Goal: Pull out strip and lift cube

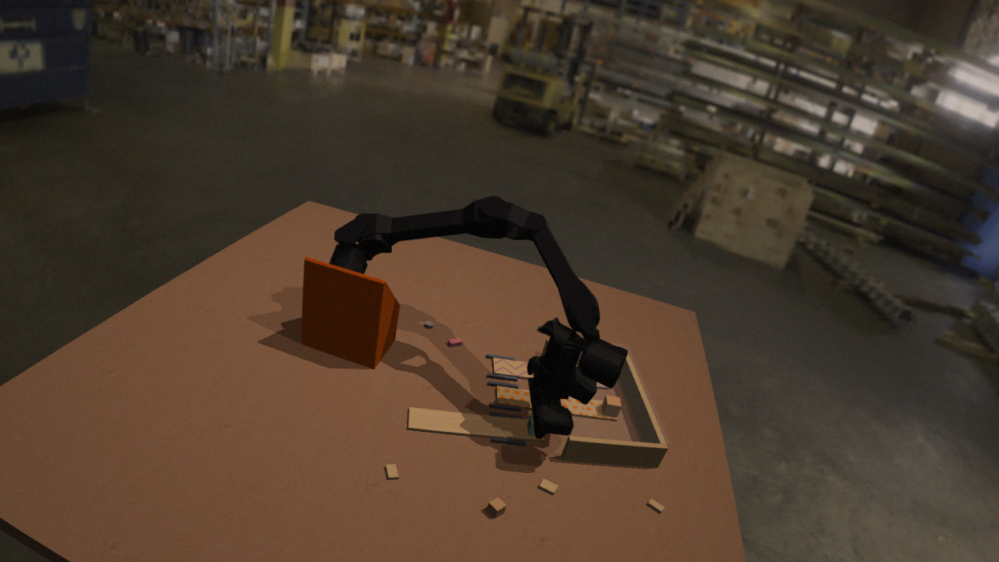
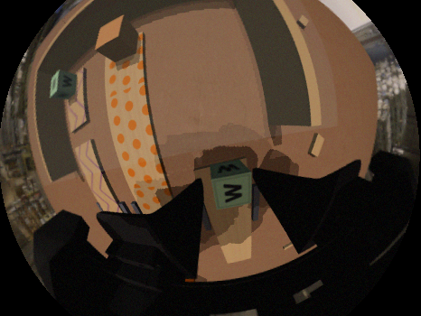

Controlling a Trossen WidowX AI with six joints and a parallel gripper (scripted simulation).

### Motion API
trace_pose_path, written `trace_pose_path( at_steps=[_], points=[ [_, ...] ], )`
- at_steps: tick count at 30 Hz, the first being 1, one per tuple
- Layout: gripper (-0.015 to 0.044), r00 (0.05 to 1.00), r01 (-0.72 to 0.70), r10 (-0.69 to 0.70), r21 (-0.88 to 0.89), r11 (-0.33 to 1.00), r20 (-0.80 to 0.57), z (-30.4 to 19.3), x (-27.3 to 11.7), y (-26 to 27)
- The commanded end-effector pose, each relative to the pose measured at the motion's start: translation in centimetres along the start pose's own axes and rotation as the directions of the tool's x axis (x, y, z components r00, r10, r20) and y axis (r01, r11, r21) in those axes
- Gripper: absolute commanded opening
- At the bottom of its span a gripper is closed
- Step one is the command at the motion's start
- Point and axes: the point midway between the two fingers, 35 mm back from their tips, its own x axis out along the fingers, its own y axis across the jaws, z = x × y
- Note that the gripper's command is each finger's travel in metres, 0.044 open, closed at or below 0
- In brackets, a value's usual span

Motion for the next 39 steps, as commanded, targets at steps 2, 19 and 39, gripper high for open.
trace_pose_path(
  at_steps=[2, 19, 39],
  points=[
    [0.0224, 1.000, -0.001, 0.001, 0.001, 1.000, -0.001, 0.0, 0.1, 0.0],
    [0.0000, 1.000, -0.001, 0.001, 0.003, 1.000, -0.001, -1.1, -0.9, 0.4],
    [0.0000, 1.000, -0.005, 0.005, 0.011, 1.000, -0.003, -5.7, -4.2, 2.6]
  ],
)
